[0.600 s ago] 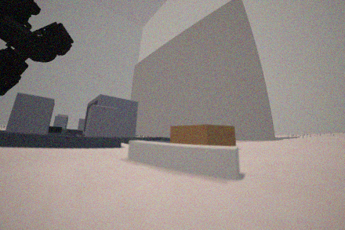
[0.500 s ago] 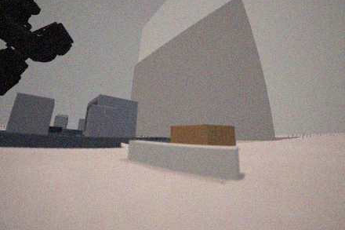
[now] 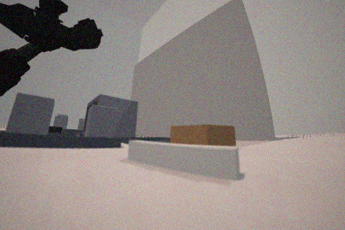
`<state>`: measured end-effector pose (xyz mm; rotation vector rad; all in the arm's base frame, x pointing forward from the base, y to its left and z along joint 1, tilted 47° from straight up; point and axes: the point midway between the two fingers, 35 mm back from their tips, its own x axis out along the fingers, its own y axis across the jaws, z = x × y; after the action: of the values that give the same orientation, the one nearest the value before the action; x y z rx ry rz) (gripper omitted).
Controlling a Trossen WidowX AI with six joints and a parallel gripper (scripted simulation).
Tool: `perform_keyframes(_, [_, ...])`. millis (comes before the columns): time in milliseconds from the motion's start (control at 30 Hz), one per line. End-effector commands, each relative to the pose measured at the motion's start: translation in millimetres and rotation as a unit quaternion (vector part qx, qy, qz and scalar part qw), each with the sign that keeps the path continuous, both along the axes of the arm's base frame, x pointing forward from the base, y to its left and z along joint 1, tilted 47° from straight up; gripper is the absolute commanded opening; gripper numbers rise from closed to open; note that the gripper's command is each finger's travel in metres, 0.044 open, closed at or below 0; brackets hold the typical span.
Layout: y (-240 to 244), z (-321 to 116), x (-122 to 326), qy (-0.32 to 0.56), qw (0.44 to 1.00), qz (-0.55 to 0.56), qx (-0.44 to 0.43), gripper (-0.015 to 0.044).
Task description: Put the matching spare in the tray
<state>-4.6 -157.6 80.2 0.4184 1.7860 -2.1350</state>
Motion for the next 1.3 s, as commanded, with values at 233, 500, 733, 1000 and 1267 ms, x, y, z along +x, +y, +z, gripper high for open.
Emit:
perform_keyframes(233, [4,-32,156,-0.281,0.864,0.096,0.406,0.044])
perform_keyframes(500, [21,-28,271,-0.466,0.636,0.262,0.557,0.044])
perform_keyframes(733, [42,-5,364,-0.579,0.378,0.428,0.582,0.044])
perform_keyframes(1000, [43,-4,367,-0.583,0.366,0.435,0.58,0.044])
perform_keyframes(1267, [43,-4,367,-0.583,0.366,0.435,0.58,0.044])
